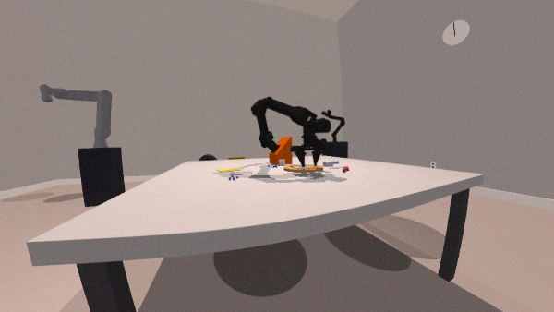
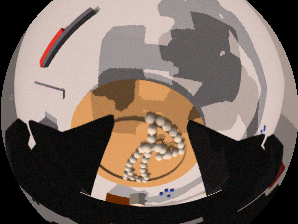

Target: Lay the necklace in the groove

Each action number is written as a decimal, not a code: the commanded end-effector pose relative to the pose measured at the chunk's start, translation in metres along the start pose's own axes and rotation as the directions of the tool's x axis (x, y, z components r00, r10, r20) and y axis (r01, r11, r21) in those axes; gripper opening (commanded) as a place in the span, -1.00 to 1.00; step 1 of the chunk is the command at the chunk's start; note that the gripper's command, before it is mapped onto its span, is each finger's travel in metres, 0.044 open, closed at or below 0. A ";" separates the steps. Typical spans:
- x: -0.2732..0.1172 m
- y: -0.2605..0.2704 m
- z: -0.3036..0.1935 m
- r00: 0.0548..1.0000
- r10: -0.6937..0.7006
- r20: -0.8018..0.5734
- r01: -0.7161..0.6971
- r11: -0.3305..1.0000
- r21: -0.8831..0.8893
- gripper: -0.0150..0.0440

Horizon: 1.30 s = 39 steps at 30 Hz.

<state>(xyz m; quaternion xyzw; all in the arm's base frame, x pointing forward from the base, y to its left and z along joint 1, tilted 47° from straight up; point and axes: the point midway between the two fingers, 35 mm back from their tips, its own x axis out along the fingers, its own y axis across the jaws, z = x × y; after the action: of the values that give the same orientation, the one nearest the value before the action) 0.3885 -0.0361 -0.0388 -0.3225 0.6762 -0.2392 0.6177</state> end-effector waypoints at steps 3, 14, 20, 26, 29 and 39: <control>-0.005 0.000 0.000 1.000 0.000 0.000 0.000 1.000 0.001 1.00; -0.009 0.000 0.000 1.000 0.000 0.000 0.000 1.000 0.002 1.00; -0.009 0.000 0.000 1.000 0.000 0.000 0.000 1.000 0.002 1.00; -0.022 0.003 -0.030 1.000 0.002 -0.001 -0.002 0.981 -0.196 0.47; -0.029 0.005 -0.052 1.000 0.002 -0.002 -0.003 0.945 -0.327 0.20; -0.029 0.006 -0.070 1.000 0.002 -0.003 -0.003 0.904 -0.427 -0.08</control>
<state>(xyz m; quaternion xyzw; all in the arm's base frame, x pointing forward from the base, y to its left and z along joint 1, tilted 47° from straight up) 0.3234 -0.0133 -0.0117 -0.4466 0.7100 -0.0912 0.5369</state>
